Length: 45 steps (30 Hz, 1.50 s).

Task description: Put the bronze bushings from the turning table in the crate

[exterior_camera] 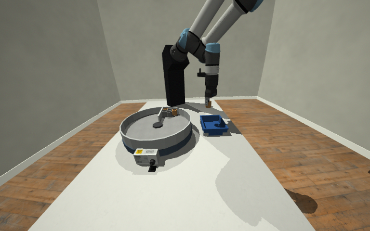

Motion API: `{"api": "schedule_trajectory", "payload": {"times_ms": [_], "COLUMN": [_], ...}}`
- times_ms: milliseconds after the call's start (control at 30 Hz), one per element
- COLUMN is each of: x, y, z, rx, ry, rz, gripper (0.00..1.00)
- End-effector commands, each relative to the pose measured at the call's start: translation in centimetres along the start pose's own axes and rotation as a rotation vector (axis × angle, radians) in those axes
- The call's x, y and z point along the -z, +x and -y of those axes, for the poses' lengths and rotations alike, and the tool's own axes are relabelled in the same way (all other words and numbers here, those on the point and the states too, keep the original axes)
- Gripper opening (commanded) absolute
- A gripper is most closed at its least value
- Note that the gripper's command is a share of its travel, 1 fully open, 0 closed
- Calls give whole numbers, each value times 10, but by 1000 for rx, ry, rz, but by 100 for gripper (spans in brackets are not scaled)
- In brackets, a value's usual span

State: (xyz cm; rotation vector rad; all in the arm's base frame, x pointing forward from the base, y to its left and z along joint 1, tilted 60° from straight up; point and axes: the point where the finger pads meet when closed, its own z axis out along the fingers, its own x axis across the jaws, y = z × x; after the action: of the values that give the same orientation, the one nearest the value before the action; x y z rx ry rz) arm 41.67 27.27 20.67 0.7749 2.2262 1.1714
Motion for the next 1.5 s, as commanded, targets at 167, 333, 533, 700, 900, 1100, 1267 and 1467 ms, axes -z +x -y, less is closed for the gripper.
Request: {"api": "schedule_trajectory", "payload": {"times_ms": [167,333,533,700,900,1100,1267,1467], "x": [-11,-25,-25,-29,-48,-48,-52,-71], "y": [0,1,1,1,1,1,1,2], "z": [-1,-2,-2,-2,-2,-2,-2,-3], "rx": [0,-1,-1,-1,-3,-3,-3,-4], "ry": [0,1,1,2,4,4,5,7], "rz": [2,3,3,2,4,4,3,4], "gripper": [0,0,0,0,0,0,0,0]}}
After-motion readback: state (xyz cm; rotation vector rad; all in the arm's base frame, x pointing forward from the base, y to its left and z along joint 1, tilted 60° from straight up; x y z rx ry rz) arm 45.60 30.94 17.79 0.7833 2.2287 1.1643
